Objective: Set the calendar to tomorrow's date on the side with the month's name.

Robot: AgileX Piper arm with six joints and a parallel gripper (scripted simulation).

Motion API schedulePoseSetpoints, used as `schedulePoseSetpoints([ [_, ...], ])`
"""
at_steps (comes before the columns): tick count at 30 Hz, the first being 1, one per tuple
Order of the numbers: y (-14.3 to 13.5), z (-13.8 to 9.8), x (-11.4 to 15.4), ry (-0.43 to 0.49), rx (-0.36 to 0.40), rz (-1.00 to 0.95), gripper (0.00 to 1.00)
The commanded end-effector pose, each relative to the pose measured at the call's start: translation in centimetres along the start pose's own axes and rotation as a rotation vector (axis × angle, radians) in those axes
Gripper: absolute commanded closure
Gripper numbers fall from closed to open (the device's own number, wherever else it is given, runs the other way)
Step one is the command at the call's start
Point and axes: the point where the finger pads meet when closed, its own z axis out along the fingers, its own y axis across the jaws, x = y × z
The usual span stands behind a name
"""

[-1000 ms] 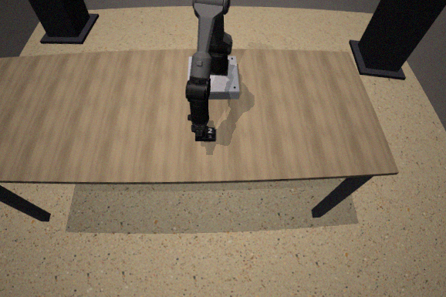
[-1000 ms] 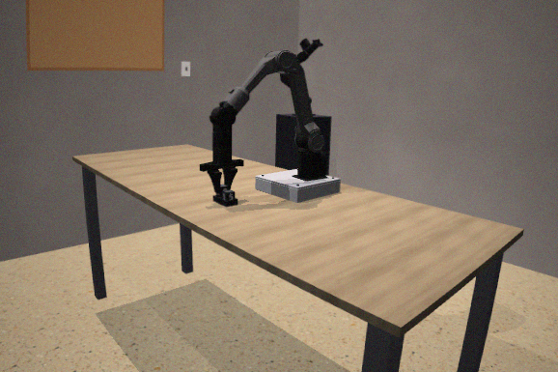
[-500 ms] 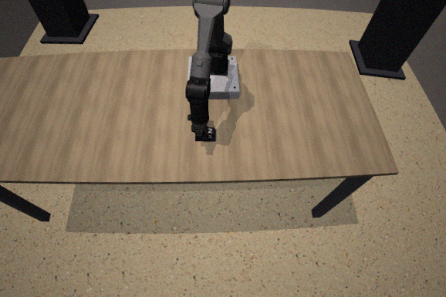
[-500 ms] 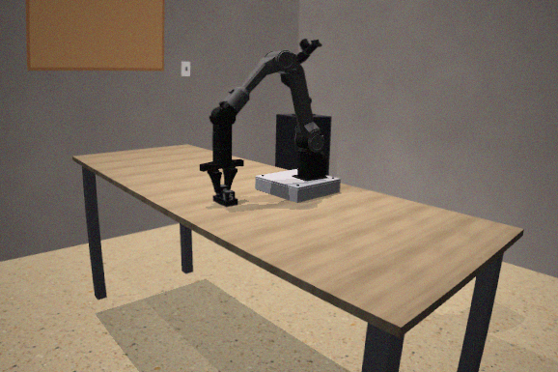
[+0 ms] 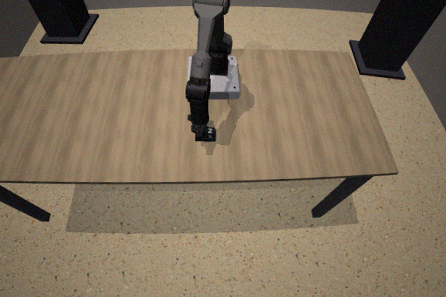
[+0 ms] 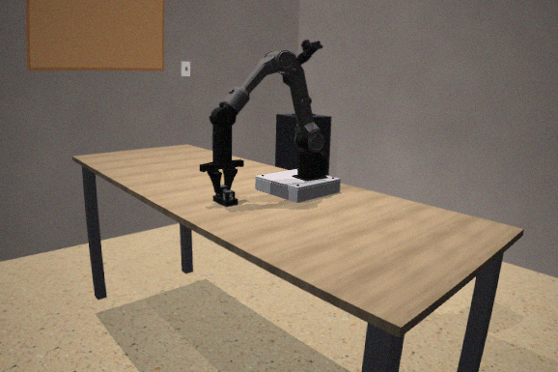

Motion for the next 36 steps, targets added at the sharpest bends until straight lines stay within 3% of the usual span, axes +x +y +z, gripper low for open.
schedulePoseSetpoints([
  [1,-0.13,0.22,-0.02,0.0,0.003,0.001,0.65],
  [36,-0.1,0.84,-0.02,0.0,0.002,0.001,0.65],
])
